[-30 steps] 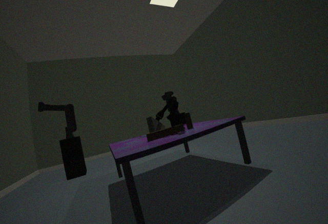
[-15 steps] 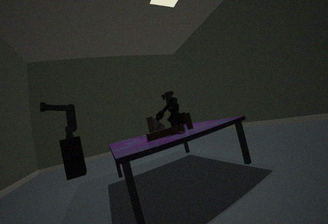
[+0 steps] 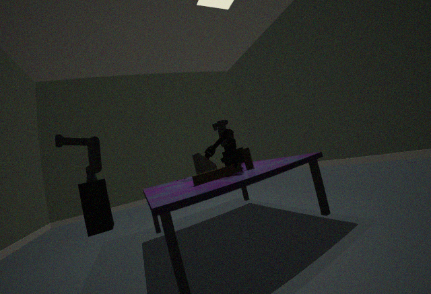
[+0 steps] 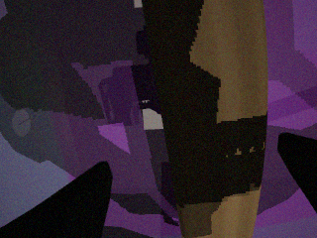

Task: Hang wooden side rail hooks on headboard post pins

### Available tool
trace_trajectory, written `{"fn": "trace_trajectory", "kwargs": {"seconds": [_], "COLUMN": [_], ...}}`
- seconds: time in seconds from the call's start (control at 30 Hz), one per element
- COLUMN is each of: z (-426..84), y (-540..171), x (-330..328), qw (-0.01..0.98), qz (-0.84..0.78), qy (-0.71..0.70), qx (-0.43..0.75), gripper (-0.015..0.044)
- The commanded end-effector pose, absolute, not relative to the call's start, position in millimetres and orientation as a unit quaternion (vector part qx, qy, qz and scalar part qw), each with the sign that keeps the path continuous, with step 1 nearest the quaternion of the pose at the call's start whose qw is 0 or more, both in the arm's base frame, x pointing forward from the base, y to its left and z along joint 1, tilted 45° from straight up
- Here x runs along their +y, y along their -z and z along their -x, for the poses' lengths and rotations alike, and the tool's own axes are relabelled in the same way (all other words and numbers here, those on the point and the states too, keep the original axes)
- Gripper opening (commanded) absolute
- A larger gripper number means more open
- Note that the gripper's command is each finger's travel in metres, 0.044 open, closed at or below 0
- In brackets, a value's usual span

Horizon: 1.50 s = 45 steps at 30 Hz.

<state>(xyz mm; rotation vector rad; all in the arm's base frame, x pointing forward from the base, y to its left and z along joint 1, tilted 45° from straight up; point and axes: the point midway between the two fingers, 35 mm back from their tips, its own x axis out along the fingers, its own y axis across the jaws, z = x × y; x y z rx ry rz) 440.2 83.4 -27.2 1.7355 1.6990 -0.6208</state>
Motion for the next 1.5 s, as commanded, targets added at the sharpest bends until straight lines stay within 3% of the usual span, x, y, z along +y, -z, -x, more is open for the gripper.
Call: {"fn": "trace_trajectory", "kwargs": {"seconds": [0.0,0.2,0.6,0.77,0.9,1.47], "z": [-438.0,-437.7,-437.7,-437.7,-437.7,-437.3], "y": [33.9,37.7,37.7,37.7,37.7,37.5], "x": [89.1,93.2,93.2,93.2,93.2,92.6], "qw": [0.307,0.307,0.307,0.307,0.307,0.278], "qz": [-0.657,-0.657,-0.657,-0.657,-0.657,-0.670], "qy": [0.237,0.237,0.237,0.237,0.237,0.265], "qx": [0.646,0.646,0.646,0.646,0.646,0.635], "gripper": [0.0440,0.0440,0.0125,0.0092,0.0000,0.0000]}}
